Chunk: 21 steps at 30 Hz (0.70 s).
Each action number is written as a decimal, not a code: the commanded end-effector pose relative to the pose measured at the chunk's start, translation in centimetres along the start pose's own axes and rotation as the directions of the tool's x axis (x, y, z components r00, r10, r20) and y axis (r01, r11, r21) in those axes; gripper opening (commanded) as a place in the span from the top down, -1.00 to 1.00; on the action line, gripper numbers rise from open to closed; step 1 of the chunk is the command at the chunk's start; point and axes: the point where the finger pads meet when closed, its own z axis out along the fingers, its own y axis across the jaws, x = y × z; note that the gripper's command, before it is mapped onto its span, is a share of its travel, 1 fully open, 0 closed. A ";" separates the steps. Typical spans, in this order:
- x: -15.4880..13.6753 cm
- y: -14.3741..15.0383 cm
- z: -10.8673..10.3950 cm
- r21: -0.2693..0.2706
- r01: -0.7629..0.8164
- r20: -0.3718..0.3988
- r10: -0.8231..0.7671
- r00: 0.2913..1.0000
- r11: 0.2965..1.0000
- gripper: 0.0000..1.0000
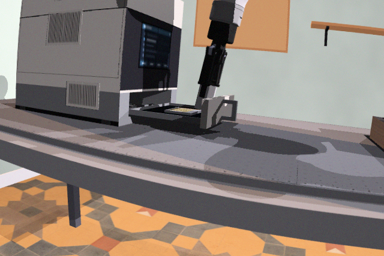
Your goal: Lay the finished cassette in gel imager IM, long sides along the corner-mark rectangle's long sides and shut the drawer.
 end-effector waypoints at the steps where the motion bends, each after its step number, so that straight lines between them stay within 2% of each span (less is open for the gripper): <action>1: 0.1 0.0 -0.3 0.000 0.000 0.000 0.000 1.000 1.000 0.08; 21: 0.5 0.0 -2.6 0.000 0.000 0.000 0.000 1.000 1.000 0.08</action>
